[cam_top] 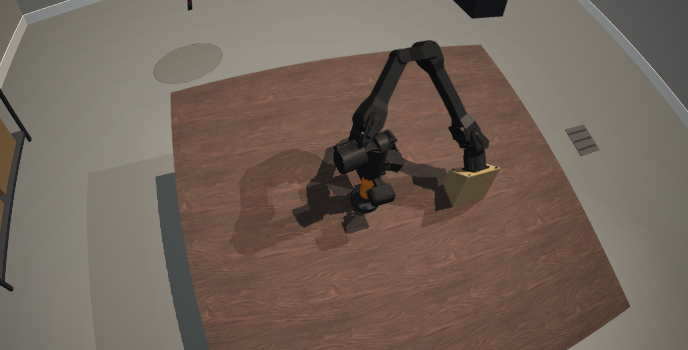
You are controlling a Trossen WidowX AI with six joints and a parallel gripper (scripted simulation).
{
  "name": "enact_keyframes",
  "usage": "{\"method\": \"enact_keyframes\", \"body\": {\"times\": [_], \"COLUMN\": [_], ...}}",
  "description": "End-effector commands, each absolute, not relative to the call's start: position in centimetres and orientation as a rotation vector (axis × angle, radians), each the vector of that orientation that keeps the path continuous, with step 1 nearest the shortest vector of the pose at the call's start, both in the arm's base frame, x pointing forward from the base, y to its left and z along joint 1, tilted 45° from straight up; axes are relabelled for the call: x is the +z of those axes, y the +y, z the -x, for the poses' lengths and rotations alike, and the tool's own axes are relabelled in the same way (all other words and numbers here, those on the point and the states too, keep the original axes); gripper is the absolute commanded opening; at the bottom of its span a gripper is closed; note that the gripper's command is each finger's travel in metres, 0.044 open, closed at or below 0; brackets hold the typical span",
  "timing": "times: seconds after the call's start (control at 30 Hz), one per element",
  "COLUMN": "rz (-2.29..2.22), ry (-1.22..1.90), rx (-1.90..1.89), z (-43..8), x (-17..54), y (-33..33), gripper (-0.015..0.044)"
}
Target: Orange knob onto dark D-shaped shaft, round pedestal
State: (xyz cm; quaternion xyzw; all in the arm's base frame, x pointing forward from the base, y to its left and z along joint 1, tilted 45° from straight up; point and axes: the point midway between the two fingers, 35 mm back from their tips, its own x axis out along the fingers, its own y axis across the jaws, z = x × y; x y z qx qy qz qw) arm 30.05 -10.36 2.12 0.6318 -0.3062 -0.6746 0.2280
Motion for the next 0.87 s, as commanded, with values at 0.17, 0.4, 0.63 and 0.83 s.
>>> {"method": "enact_keyframes", "body": {"times": [0.17,0.4,0.63,0.83], "rz": [-1.737,-1.744,-1.742,-1.742], "ry": [-0.838,-0.835,-0.84,-0.84], "rx": [-1.859,-1.862,-1.861,-1.861], "z": [-30.0,-31.0,-31.2,-31.2], "x": [2.1,5.9,8.7,8.7], "y": [-10.3,-6.4,-3.5,-3.5], "gripper": [0.044,0.044,0.044,0.044]}}
